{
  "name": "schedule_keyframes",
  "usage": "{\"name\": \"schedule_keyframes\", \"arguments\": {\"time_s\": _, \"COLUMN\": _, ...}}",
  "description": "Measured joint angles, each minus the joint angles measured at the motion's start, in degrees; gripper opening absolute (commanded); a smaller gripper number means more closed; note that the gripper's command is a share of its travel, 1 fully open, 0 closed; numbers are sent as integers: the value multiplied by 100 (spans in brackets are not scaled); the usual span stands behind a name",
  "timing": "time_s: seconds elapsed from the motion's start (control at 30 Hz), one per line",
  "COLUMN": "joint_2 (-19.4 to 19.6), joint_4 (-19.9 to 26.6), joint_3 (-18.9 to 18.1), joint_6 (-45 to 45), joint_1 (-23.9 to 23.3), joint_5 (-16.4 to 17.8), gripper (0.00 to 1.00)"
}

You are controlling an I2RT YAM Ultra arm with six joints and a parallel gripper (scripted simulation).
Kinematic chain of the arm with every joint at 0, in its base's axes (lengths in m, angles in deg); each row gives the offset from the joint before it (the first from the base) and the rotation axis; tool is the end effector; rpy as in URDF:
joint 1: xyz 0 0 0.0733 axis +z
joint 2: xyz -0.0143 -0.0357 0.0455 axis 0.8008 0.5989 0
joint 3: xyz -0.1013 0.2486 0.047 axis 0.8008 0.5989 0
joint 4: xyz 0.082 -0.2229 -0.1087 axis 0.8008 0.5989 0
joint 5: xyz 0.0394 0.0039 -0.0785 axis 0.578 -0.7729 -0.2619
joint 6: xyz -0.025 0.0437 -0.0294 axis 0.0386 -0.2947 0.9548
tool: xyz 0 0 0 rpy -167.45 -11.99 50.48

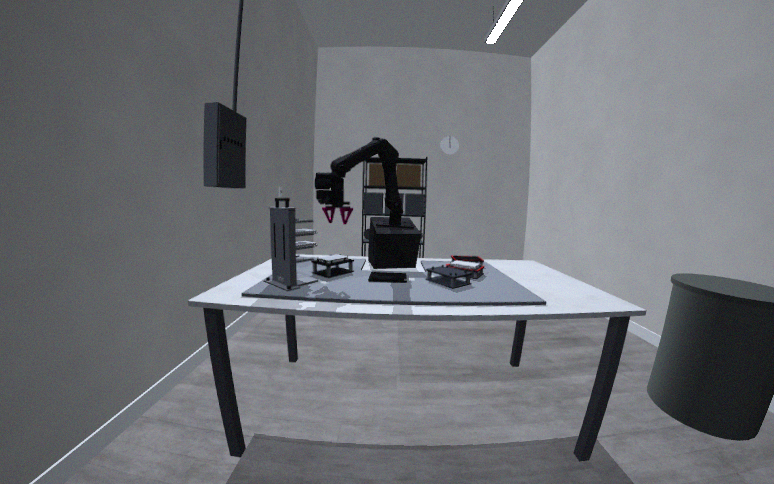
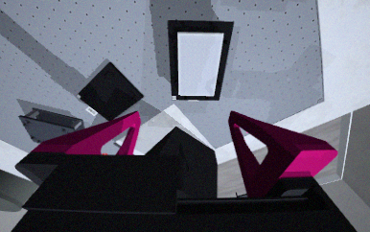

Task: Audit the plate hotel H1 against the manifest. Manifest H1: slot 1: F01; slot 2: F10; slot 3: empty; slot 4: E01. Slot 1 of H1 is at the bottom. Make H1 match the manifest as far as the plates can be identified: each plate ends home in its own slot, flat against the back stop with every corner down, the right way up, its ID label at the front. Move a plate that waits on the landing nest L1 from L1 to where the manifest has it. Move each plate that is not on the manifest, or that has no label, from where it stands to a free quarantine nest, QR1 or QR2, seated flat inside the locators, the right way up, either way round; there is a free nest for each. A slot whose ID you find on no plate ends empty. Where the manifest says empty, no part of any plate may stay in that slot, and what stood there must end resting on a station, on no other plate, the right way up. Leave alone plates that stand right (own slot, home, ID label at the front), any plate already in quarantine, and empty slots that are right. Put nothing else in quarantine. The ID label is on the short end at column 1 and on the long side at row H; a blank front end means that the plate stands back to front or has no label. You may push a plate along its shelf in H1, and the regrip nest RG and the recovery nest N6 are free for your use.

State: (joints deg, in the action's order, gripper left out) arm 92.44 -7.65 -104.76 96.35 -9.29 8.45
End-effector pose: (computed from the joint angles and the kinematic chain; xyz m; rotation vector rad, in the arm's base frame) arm 0.1653 -0.2890 0.2085 0.9664 2.7057 0.2322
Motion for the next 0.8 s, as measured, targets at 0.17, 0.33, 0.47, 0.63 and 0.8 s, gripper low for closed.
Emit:
{"name": "schedule_keyframes", "arguments": {"time_s": 0.17, "joint_2": -184, "joint_4": -28, "joint_3": 131, "joint_6": -238, "joint_1": 280, "joint_5": -22, "gripper": 100}}
{"name": "schedule_keyframes", "arguments": {"time_s": 0.33, "joint_2": -356, "joint_4": -52, "joint_3": 238, "joint_6": -505, "joint_1": 546, "joint_5": -50, "gripper": 100}}
{"name": "schedule_keyframes", "arguments": {"time_s": 0.47, "joint_2": -494, "joint_4": -179, "joint_3": 369, "joint_6": -671, "joint_1": 651, "joint_5": -50, "gripper": 100}}
{"name": "schedule_keyframes", "arguments": {"time_s": 0.63, "joint_2": -1054, "joint_4": -564, "joint_3": 1069, "joint_6": -964, "joint_1": 855, "joint_5": -24, "gripper": 100}}
{"name": "schedule_keyframes", "arguments": {"time_s": 0.8, "joint_2": -1674, "joint_4": -1106, "joint_3": 1727, "joint_6": -1322, "joint_1": 1108, "joint_5": 2, "gripper": 100}}
